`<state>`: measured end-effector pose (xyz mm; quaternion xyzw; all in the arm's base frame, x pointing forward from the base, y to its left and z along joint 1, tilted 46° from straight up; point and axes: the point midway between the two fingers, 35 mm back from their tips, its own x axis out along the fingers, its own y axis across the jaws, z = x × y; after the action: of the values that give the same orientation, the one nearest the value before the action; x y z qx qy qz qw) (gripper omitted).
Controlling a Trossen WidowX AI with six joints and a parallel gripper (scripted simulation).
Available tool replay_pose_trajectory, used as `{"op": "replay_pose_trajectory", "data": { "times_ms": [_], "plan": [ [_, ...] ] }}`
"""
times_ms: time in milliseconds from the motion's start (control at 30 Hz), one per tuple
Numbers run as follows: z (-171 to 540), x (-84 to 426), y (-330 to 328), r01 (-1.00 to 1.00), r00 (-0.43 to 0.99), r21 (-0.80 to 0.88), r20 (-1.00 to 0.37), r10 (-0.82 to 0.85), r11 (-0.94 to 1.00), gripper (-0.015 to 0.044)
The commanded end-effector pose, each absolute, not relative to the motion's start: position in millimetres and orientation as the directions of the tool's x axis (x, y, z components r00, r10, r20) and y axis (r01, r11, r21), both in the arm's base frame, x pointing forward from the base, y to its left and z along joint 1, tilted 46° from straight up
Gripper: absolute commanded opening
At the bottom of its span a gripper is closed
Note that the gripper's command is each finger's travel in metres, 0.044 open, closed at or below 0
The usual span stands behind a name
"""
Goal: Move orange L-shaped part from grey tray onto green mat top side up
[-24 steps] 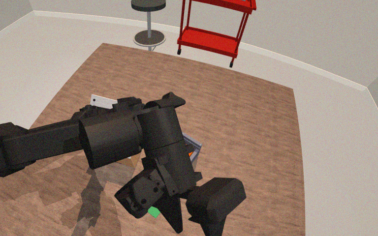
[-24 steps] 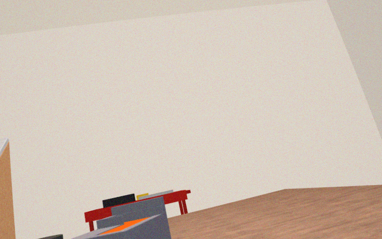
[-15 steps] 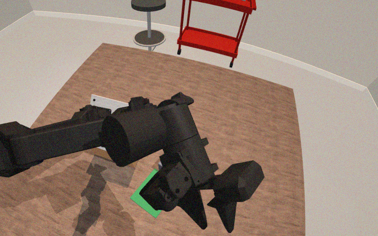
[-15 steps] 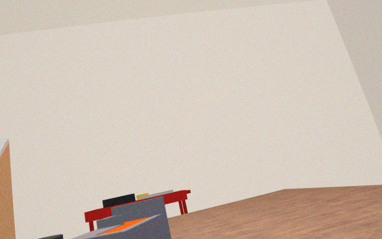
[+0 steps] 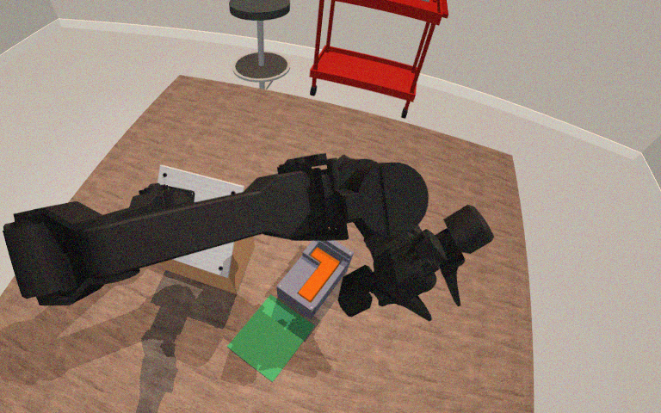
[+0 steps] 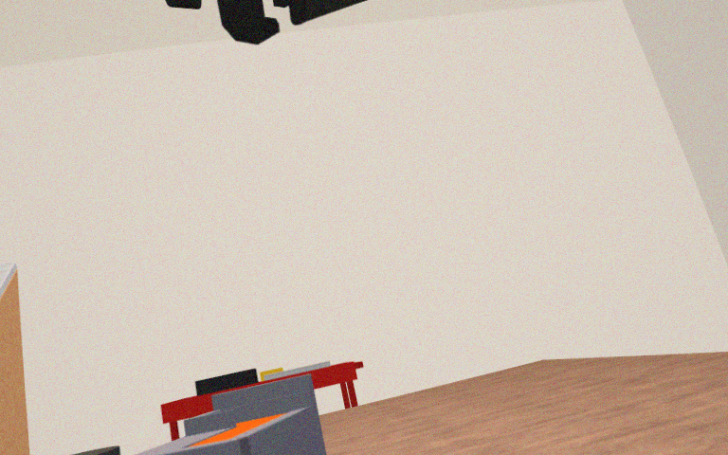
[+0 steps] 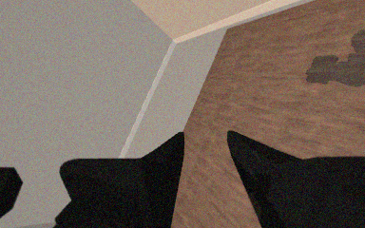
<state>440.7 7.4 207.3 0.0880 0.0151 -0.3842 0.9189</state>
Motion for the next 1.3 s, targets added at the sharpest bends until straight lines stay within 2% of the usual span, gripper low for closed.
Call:
{"op": "replay_pose_trajectory", "data": {
  "times_ms": [0,233,500,667,867,1267],
  "plan": [
    [132,450,25,0.67,0.699,-0.041,-0.302,-0.648,0.741,0.018],
    [67,436,31,0.623,0.599,-0.211,-0.492,-0.632,0.754,0.018],
    [4,396,30,0.549,0.382,-0.401,-0.66,-0.647,0.734,0.018],
    [-24,361,26,0.488,0.197,-0.522,-0.714,-0.672,0.699,0.018],
    [-41,318,20,0.407,-0.024,-0.652,-0.708,-0.706,0.64,0.018],
    [-43,317,17,0.404,-0.031,-0.656,-0.706,-0.707,0.638,0.018]
  ]
}}
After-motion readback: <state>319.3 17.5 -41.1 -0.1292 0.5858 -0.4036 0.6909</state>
